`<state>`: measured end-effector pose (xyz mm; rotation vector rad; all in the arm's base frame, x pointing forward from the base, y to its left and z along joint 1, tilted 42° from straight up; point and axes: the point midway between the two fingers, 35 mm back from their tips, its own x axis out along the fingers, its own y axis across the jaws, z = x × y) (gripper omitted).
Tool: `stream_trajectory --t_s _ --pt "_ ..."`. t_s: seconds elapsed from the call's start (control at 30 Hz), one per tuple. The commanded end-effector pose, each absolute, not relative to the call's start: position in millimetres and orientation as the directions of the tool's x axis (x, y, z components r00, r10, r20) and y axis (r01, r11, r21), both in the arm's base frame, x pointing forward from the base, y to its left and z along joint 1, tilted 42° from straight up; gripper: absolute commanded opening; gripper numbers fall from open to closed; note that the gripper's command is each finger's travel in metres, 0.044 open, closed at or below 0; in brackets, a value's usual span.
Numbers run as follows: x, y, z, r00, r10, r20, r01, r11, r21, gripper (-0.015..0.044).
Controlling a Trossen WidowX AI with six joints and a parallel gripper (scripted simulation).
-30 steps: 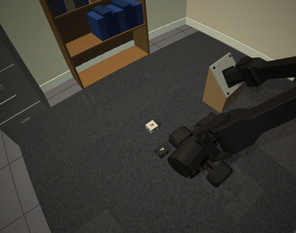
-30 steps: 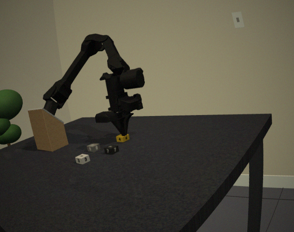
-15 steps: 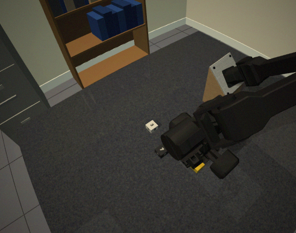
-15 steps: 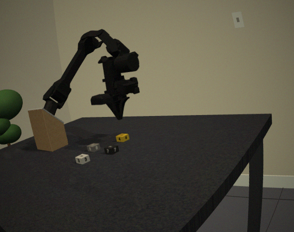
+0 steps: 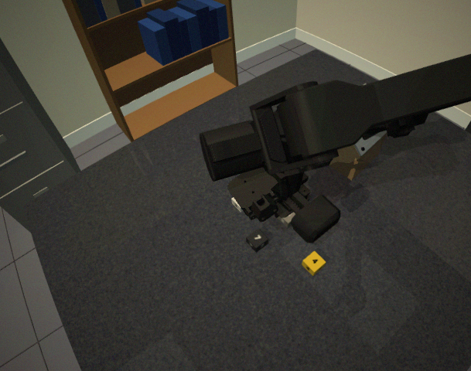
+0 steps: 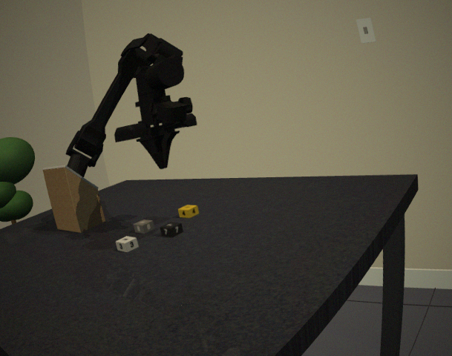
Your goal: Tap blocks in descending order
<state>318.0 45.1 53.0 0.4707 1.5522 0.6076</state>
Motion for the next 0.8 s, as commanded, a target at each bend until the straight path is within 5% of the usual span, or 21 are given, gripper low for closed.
stream_trajectory --t_s 0.0,0.27,0.77 --pt "325.1 10.5 23.9 -0.077 0.624 -0.778 -0.064 0.775 0.628 0.0020" --pt "321.5 -49.6 -35.0 -0.094 0.657 -0.748 -0.071 0.745 0.663 0.0020" --pt "313.7 4.4 -95.2 -0.093 0.659 -0.746 -0.071 0.743 0.666 0.0020"
